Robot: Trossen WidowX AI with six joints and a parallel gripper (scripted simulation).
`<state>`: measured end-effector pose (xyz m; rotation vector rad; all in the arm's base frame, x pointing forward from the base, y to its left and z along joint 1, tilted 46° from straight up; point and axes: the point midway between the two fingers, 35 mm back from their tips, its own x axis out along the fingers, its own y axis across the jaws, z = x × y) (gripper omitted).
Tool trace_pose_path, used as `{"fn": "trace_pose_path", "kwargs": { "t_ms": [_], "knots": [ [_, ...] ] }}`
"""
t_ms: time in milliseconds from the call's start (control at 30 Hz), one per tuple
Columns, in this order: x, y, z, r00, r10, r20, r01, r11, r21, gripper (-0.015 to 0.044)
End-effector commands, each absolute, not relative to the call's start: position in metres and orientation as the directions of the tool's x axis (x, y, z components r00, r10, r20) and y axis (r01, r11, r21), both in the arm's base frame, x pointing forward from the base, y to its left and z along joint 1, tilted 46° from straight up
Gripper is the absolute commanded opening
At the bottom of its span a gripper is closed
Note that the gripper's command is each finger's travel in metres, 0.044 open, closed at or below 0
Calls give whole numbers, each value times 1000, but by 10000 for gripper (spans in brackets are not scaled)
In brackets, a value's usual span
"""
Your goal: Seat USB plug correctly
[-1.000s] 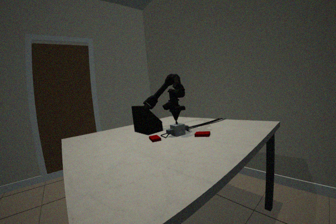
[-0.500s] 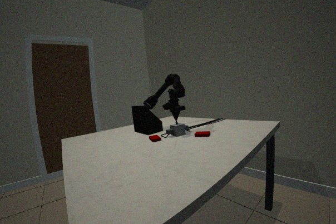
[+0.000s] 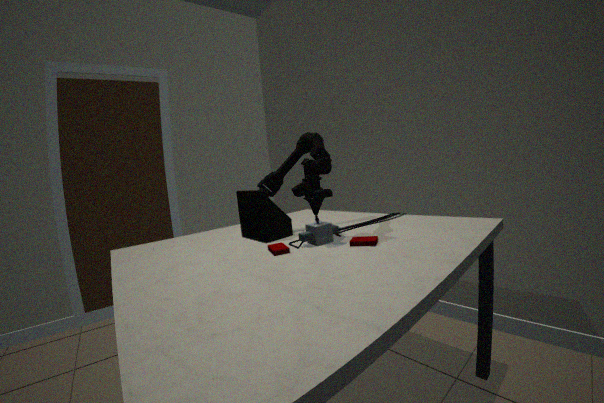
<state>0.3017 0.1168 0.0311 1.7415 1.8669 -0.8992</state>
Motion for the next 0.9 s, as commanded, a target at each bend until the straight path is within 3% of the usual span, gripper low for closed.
{"fn": "trace_pose_path", "kwargs": {
  "t_ms": [0,867],
  "knots": [
    [304,114,34,-113,705,-700,988,3,-157,0],
    [306,102,46,-113,705,-701,988,2,-157,0]
  ]
}}
